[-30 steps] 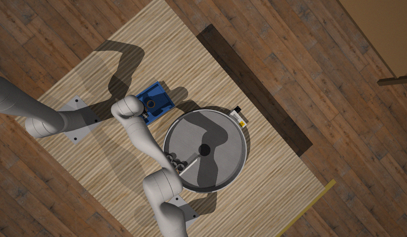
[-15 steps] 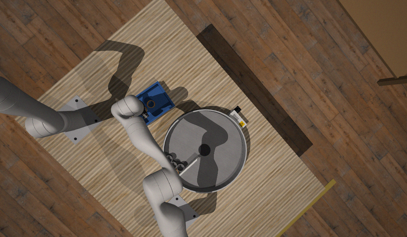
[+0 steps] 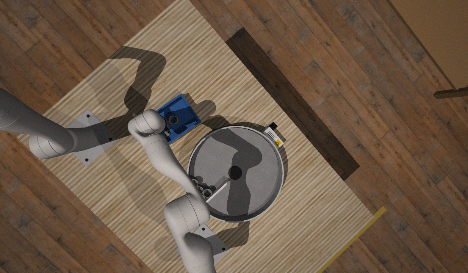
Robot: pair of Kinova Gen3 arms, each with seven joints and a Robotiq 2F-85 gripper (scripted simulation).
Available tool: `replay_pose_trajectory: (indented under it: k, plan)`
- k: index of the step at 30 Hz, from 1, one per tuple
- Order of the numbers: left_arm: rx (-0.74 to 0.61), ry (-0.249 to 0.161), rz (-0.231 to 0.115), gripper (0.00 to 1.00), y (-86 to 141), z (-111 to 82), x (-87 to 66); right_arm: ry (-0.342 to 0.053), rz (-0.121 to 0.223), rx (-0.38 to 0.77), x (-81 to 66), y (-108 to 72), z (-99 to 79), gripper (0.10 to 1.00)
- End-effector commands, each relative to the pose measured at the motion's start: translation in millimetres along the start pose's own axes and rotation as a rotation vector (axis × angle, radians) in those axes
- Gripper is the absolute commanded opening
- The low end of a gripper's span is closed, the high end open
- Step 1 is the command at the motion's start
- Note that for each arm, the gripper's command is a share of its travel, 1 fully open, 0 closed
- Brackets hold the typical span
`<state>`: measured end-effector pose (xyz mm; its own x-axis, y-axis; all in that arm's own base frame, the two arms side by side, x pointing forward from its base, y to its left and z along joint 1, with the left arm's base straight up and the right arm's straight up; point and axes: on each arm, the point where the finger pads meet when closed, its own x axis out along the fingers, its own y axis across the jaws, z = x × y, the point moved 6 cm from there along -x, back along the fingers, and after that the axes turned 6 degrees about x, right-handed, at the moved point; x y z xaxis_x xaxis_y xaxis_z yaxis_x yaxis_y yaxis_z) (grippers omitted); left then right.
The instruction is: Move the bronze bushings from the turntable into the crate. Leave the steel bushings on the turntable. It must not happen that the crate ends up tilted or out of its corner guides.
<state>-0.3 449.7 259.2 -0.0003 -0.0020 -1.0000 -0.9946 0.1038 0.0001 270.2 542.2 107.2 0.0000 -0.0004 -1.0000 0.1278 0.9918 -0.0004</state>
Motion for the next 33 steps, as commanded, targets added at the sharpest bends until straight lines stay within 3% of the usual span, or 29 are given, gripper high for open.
replay_pose_trajectory:
  k: [1, 33]
  plan:
    - [0.0, -0.002, 0.0, 1.0, 0.1, 0.3, -0.8, -0.001, 0.003, 0.0, -0.7, 0.6, 0.2, 0.099]
    - [0.0, -0.002, 0.0, 1.0, 0.1, 0.3, -0.8, -0.001, 0.003, 0.0, 2.5, 0.6, 0.2, 0.099]
